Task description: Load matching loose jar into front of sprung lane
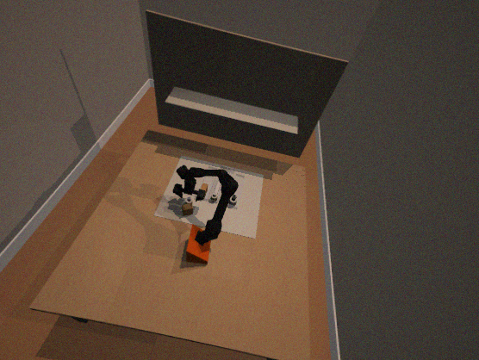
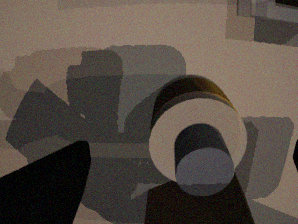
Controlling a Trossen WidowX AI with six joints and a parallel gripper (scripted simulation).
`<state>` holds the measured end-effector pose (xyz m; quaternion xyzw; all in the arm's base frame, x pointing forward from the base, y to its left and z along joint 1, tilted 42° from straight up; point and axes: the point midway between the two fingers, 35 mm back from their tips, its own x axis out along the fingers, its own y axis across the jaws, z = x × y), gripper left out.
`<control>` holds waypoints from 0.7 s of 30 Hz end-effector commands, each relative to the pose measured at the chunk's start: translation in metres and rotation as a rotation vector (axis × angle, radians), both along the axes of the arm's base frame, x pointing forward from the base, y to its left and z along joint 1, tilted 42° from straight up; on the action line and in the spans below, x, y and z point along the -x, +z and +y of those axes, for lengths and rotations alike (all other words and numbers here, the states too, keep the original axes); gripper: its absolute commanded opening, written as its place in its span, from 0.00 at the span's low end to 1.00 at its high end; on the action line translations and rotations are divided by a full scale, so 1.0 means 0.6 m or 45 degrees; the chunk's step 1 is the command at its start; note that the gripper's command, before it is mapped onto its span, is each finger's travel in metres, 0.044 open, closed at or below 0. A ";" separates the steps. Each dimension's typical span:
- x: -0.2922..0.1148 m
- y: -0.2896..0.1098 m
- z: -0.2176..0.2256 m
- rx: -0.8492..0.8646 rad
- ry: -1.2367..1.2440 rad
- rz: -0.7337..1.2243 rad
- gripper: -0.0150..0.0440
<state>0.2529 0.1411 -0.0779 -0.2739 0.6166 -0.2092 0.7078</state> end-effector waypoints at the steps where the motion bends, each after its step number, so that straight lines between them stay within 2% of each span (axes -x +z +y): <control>1: 0.000 -0.011 -0.011 0.013 0.007 0.003 1.00; 12: -0.003 -0.029 -0.028 0.014 0.006 0.003 1.00; 21: -0.003 -0.029 -0.028 0.014 0.006 0.003 0.60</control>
